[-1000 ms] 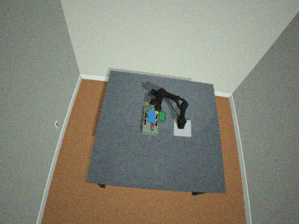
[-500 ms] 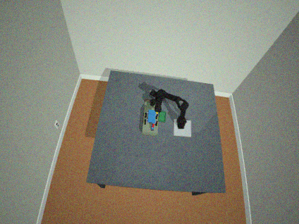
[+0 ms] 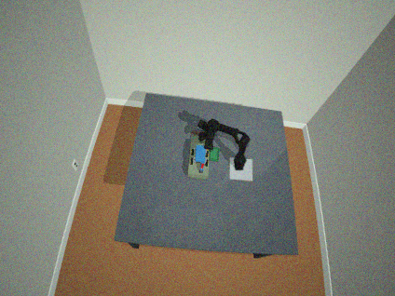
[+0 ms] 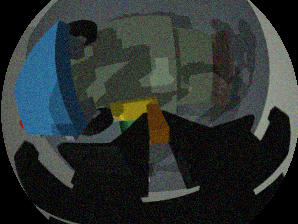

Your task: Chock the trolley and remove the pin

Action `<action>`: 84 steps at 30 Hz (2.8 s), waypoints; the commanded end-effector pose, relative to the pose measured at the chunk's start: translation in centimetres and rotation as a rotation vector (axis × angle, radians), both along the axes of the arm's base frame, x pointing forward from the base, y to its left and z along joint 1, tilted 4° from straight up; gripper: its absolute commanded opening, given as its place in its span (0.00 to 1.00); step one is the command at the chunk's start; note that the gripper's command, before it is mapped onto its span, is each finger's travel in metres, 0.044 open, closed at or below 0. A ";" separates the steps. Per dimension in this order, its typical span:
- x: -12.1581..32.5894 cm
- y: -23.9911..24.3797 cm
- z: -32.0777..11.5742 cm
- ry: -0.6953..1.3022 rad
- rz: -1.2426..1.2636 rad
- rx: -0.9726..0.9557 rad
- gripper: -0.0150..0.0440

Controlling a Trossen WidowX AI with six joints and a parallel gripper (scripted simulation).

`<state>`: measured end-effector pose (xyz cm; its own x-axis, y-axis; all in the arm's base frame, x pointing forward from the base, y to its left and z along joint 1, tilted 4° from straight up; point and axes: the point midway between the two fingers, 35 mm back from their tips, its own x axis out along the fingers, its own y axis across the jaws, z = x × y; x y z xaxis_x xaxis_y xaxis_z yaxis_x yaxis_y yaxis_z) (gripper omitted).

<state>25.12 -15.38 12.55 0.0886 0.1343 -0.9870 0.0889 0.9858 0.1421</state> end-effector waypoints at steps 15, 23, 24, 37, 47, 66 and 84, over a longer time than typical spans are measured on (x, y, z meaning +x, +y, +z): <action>0.0 0.3 0.1 0.000 -0.002 -0.001 0.34; 0.0 0.3 0.1 0.000 -0.002 -0.001 0.58; 0.0 0.2 0.3 0.000 -0.002 0.000 0.58; -0.5 -0.4 4.7 0.001 -0.003 0.006 0.58; -0.5 -0.5 5.2 0.005 -0.012 0.004 0.71; 3.4 6.5 8.3 0.035 -0.637 0.100 0.58; 4.7 14.7 10.2 0.230 -1.258 0.273 0.58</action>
